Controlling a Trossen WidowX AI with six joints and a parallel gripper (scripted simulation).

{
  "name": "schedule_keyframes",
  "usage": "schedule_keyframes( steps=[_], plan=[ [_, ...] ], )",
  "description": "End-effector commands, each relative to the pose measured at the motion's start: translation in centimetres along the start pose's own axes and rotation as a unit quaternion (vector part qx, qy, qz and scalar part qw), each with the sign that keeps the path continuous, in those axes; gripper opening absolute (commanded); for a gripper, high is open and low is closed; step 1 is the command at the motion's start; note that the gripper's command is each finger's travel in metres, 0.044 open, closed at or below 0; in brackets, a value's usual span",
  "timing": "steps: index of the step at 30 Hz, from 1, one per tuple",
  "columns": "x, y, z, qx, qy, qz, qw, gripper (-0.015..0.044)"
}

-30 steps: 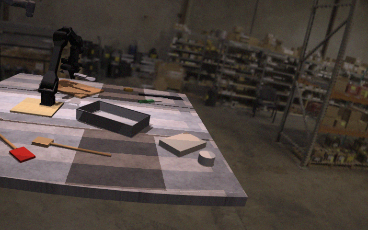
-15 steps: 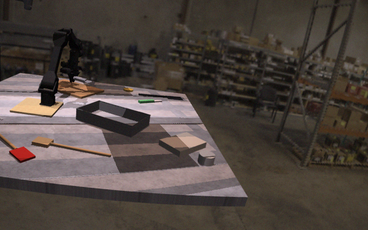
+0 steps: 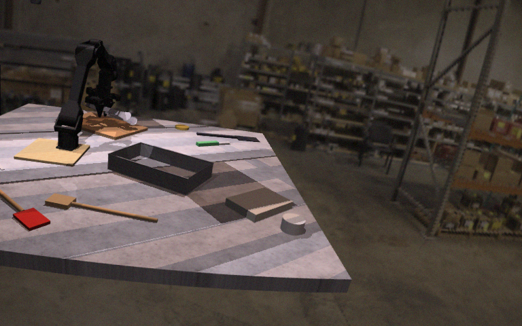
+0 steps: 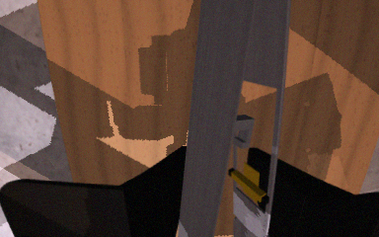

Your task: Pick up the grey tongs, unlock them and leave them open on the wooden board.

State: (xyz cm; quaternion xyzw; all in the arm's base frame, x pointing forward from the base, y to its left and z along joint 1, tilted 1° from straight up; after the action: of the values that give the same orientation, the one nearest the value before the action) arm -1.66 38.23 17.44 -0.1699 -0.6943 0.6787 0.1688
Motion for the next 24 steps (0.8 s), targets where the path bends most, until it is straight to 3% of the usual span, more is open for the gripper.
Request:
schedule_keyframes(
  steps=[1,8,15,24],
  plan=[
    [0.0,0.0,0.0,0.000,0.000,0.000,1.000,0.0270],
    [0.0,0.0,0.0,0.000,0.000,0.000,1.000,0.0440],
    [0.2,-2.7,2.7,0.000,-0.002,0.002,1.000,0.0440],
    [-1.6,-10.6,13.8,0.005,0.001,0.003,1.000,0.0440]
  ],
)
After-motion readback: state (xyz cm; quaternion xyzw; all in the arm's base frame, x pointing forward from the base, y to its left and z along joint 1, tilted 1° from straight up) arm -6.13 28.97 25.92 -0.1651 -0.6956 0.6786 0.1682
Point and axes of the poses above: the point midway between the two fingers, 35 mm back from their tips, its own y axis out along the fingers, its own z axis across the jaws, x = y × z, the point moved 10 cm from there along -y, back along the fingers, and after that the axes turned 8 degrees about y, right-handed, at the moved point
